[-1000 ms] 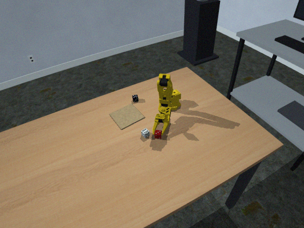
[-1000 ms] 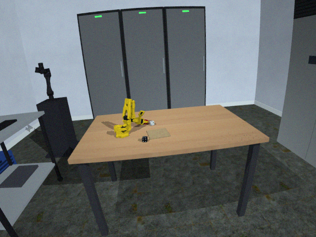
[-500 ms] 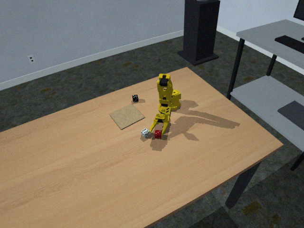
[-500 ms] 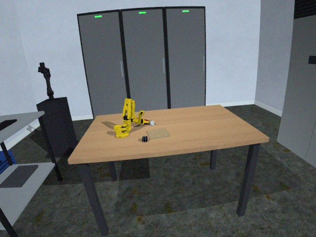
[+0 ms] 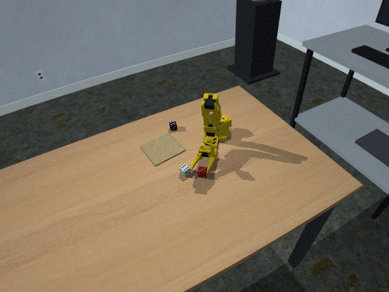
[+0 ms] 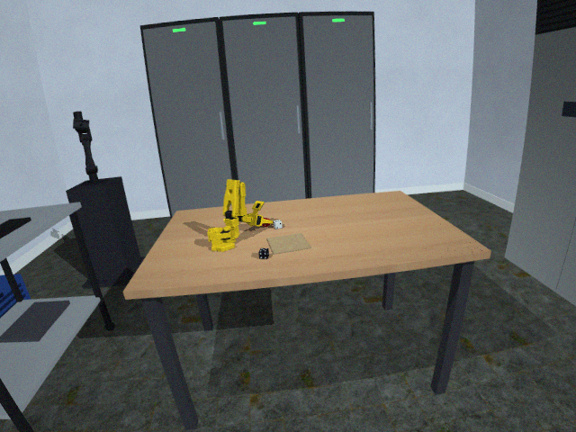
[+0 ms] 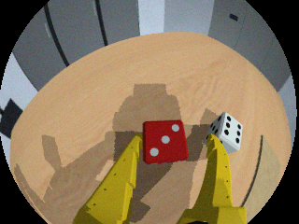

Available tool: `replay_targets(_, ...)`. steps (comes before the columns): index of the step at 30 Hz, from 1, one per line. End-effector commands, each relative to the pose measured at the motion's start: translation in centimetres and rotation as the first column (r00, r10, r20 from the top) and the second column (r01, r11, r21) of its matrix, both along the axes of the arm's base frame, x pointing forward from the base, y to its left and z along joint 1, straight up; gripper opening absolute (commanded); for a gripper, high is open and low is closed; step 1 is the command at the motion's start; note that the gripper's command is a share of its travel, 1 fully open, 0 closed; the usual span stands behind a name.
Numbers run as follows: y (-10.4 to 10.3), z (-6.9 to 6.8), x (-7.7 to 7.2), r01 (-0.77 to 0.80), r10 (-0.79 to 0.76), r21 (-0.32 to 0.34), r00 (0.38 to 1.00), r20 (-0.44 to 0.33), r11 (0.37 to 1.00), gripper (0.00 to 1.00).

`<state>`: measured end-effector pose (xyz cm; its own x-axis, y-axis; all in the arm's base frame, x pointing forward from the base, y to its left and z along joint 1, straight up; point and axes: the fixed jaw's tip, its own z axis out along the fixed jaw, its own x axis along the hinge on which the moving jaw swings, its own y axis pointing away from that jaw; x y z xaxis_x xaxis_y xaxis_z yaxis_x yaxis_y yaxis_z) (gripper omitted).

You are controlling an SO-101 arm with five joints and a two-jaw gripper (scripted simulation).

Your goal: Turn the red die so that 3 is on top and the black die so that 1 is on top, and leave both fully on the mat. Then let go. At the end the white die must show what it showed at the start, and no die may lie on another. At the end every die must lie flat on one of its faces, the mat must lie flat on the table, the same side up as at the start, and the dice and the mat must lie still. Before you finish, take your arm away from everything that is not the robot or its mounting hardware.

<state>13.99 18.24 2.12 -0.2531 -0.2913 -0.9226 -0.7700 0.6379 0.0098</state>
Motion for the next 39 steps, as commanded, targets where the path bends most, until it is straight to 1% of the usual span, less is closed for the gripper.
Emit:
replay_targets(1,0.4,1.4,0.5,0.005,-0.005,0.02,1.0,0.027,1.0,0.36)
replay_targets(6,0.5,2.9,0.7,0.005,-0.005,0.02,1.0,0.027,1.0,0.36)
replay_targets(8,0.5,2.9,0.7,0.005,-0.005,0.02,1.0,0.027,1.0,0.36)
replay_targets(13,0.3,4.4,0.5,0.005,-0.005,0.02,1.0,0.027,1.0,0.36)
replay_targets(17,0.1,5.0,0.4,0.005,-0.005,0.02,1.0,0.027,1.0,0.36)
replay_targets(21,0.1,5.3,0.3,0.005,-0.005,0.02,1.0,0.027,1.0,0.36)
replay_targets(39,0.1,5.3,0.3,0.005,-0.005,0.02,1.0,0.027,1.0,0.36)
